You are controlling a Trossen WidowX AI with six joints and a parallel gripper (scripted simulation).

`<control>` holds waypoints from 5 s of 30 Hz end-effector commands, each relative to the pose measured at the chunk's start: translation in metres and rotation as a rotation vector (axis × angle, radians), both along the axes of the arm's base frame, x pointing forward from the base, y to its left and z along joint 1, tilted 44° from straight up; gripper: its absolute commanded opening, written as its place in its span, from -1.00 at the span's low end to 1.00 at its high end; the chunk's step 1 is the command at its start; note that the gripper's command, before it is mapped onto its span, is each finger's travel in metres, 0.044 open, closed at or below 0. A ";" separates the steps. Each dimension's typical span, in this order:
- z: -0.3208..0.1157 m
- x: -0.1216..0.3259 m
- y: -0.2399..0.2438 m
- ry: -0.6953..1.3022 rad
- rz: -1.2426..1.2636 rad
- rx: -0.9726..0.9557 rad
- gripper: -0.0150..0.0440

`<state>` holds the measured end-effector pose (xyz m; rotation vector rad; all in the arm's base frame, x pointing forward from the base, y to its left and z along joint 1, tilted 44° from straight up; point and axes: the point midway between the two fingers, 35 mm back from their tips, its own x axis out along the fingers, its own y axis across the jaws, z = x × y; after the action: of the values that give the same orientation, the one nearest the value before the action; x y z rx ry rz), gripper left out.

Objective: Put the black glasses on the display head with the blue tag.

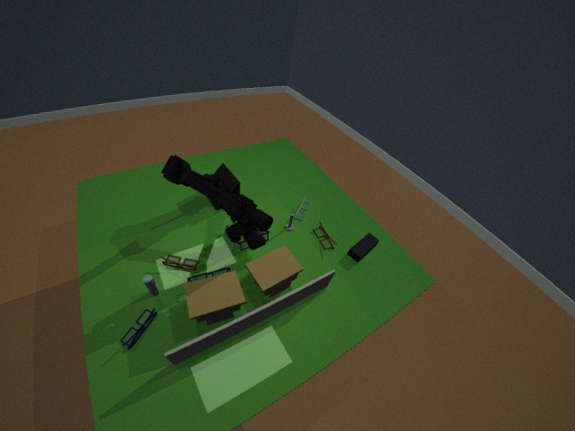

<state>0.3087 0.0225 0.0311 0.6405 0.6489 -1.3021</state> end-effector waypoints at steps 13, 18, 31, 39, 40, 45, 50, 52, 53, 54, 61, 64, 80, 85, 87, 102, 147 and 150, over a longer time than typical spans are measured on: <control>-0.008 0.000 -0.014 -0.002 -0.030 -0.033 -0.08; -0.008 0.000 -0.014 -0.002 -0.030 -0.033 -0.08; -0.008 0.000 -0.014 -0.002 -0.030 -0.033 -0.08; -0.008 0.000 -0.014 -0.002 -0.030 -0.033 -0.08; -0.008 0.000 -0.014 -0.002 -0.030 -0.033 -0.08; -0.008 0.000 -0.014 -0.002 -0.030 -0.033 -0.08; -0.008 0.000 -0.014 -0.002 -0.030 -0.033 -0.08; -0.008 0.000 -0.014 -0.002 -0.030 -0.033 -0.08; -0.008 0.000 -0.014 -0.002 -0.030 -0.033 -0.08; -0.008 0.000 -0.014 -0.002 -0.030 -0.033 -0.08; -0.008 0.000 -0.014 -0.002 -0.030 -0.033 -0.08; -0.008 0.000 -0.014 -0.002 -0.030 -0.033 -0.08; -0.006 -0.004 -0.010 -0.001 -0.021 -0.023 -0.08; -0.008 -0.006 -0.014 -0.001 -0.029 -0.032 -0.08; -0.009 -0.006 -0.015 -0.001 -0.030 -0.033 -0.08; -0.009 -0.006 -0.015 -0.001 -0.030 -0.033 -0.08; -0.009 -0.006 -0.015 -0.001 -0.030 -0.033 -0.08; -0.009 -0.006 -0.015 -0.001 -0.030 -0.033 -0.08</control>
<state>0.3066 0.0232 0.0313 0.6556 0.6420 -1.2954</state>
